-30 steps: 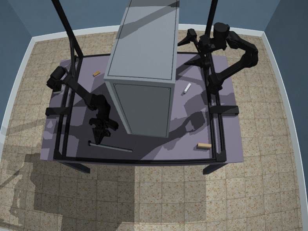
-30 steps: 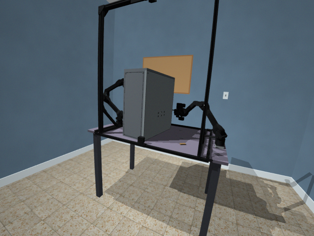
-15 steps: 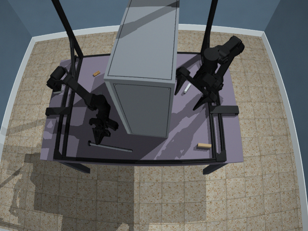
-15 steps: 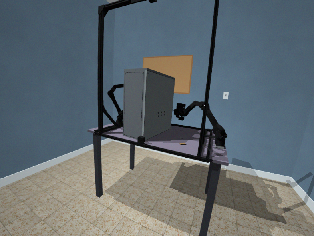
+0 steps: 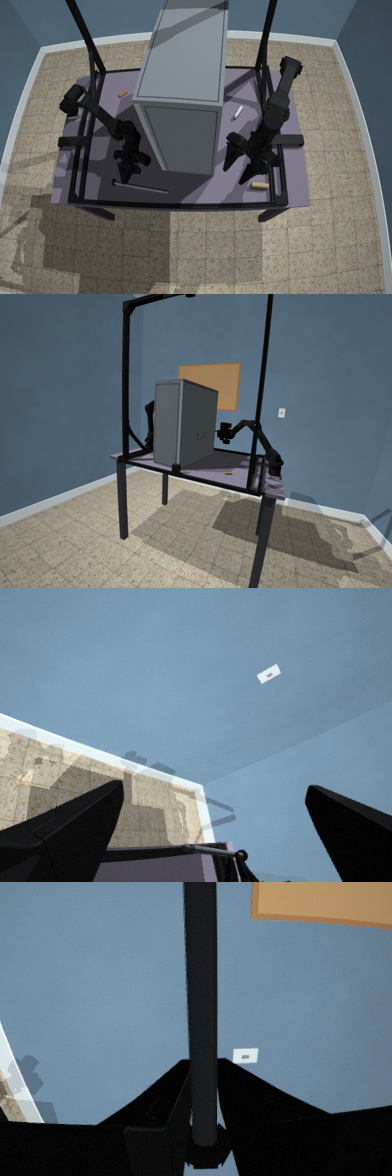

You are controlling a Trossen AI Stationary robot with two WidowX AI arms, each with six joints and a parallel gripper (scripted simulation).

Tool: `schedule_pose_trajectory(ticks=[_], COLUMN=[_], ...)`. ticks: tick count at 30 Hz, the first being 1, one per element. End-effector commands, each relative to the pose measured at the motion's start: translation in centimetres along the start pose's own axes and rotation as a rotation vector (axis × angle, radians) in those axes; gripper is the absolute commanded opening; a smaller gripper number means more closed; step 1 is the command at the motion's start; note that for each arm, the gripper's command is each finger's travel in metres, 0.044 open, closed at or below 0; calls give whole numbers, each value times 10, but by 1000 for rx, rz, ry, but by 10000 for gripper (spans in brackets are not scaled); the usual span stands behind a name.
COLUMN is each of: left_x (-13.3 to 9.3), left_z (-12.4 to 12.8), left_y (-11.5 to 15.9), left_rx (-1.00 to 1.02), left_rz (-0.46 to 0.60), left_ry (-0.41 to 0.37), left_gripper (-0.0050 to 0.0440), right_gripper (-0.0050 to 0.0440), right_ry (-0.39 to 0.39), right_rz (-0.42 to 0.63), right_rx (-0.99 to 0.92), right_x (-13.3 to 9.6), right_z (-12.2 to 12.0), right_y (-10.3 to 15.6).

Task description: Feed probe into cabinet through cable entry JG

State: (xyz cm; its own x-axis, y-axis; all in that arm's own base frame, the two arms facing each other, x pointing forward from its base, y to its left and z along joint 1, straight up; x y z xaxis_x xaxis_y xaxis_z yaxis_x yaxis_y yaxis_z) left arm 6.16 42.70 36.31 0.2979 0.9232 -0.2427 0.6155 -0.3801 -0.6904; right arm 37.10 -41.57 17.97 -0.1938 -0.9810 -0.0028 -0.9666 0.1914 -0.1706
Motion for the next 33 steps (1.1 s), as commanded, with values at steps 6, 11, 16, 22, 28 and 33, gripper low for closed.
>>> schedule_pose_trajectory(ticks=[6, 11, 16, 22, 28, 33], left_x=[63, 99, 126, 143, 159, 167], left_z=[-6, -4, 1, 7, 18, 27], left_y=[19, 41, 66, 85, 113, 132], left_rx=[-142, -226, -294, -337, -384, -410], left_rz=[129, 240, 354, 441, 560, 640], left_ry=[205, 331, 433, 497, 569, 609], left_gripper=[440, 440, 440, 440, 440, 440], right_gripper=[0, 0, 0, 0, 0, 0], right_ry=[3, 3, 3, 3, 3, 3], right_rz=[2, 2, 2, 2, 2, 2], right_rx=[3, 3, 3, 3, 3, 3], right_x=[0, 0, 0, 0, 0, 0], right_z=[-1, -1, -1, -1, -1, -1], right_y=[-1, -1, -1, -1, -1, -1])
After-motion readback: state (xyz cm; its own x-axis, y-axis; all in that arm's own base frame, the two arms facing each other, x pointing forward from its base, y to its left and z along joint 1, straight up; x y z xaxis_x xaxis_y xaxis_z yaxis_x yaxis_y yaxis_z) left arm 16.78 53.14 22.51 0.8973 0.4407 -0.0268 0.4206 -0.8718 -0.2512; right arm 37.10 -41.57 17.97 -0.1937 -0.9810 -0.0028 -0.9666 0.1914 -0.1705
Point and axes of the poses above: on each arm, the point midway between the two fingers, 35 mm back from their tips, its own x axis out along the fingers, its own z axis across the jaws, y = z × x, the point moved 2 cm from there along -x, back along the fingers, and after that the axes turned 10 degrees about x, right-handed, at the moved point
